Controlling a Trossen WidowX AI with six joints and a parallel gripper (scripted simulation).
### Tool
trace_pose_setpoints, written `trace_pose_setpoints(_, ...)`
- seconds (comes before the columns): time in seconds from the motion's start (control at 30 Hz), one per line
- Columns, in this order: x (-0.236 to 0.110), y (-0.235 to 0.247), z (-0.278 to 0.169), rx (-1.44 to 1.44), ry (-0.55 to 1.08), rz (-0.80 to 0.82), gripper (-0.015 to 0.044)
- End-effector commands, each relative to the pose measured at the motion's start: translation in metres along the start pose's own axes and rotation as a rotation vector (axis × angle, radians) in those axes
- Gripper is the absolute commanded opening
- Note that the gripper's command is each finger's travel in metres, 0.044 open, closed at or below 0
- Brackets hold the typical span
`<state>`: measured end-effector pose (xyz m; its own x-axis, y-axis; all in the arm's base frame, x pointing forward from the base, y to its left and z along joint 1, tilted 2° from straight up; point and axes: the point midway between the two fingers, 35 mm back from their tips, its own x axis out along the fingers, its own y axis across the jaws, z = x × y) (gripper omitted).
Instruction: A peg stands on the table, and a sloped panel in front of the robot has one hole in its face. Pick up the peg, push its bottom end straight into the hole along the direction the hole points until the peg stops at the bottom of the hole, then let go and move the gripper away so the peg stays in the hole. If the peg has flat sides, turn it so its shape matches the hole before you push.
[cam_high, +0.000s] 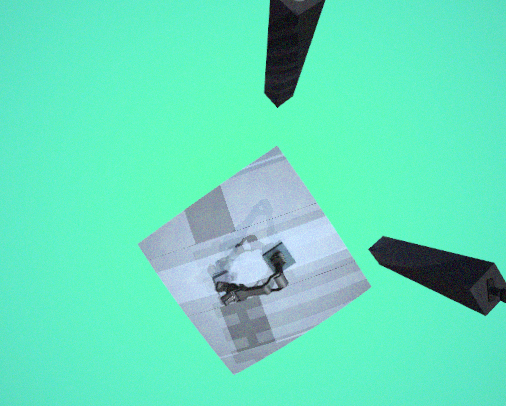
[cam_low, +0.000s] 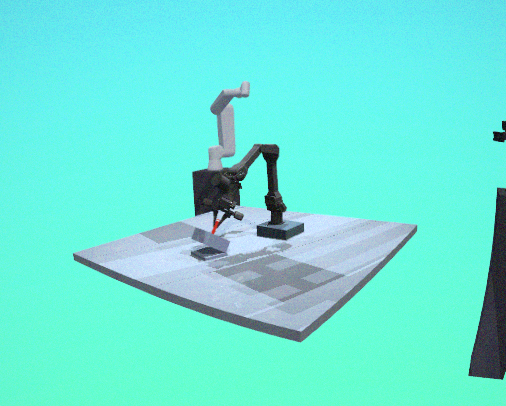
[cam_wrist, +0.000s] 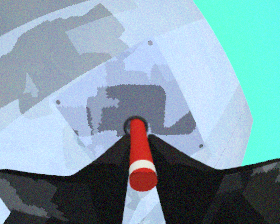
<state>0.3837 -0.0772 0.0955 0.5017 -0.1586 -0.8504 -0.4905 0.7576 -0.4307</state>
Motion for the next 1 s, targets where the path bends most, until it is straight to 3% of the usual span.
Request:
trace_pose_setpoints(0.0, 0.0033, 0.0003, 0.0002, -0.004, 0.000, 0.004, 0.0000)
trace_pose_setpoints(0.97, 0.0132, 0.0011, -0.0001, -0.004, 0.000, 0.003, 0.0000)
